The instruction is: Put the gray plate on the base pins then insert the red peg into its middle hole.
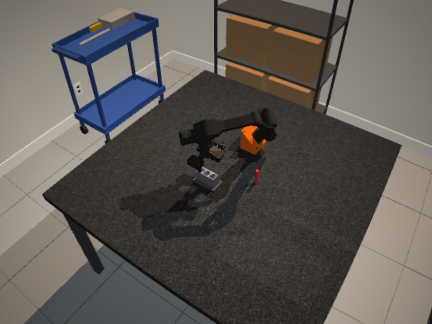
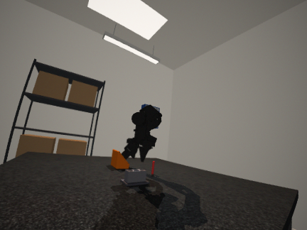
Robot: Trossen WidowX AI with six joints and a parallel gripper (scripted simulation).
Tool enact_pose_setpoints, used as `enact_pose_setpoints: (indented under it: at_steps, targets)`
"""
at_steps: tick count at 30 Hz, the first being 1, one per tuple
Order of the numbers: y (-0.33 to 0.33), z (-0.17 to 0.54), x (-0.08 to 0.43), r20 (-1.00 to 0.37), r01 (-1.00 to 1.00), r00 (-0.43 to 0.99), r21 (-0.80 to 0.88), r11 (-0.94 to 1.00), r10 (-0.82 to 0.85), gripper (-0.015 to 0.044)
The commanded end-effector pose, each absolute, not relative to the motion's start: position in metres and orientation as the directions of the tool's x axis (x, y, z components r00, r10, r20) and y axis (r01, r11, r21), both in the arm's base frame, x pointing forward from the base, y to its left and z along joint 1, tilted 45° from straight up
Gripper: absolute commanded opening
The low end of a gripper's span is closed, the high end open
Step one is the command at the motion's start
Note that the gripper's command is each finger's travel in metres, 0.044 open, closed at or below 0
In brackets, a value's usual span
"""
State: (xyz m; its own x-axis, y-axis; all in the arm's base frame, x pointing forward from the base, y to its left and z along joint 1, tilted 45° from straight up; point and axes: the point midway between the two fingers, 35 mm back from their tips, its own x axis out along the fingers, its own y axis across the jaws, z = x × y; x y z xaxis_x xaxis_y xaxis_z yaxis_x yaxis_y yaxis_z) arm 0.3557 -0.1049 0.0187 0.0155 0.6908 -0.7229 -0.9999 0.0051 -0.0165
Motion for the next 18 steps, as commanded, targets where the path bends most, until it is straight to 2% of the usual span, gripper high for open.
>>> enact_pose_setpoints:
  at_steps: [1,9,13,18]
  targets:
    - [-0.128,0.043,0.353,-0.722,-1.000,0.015,-0.020,0.000,0.692,0.0440]
    - [-0.129,0.045,0.355,-0.721,-1.000,0.015,-0.011,0.011,0.692,0.0440]
    - [-0.115,0.067,0.345,-0.726,-0.955,0.019,0.191,0.227,0.688,0.0440]
    - [-0.093,0.098,0.326,-0.731,-0.729,0.025,0.453,0.513,0.682,0.0440]
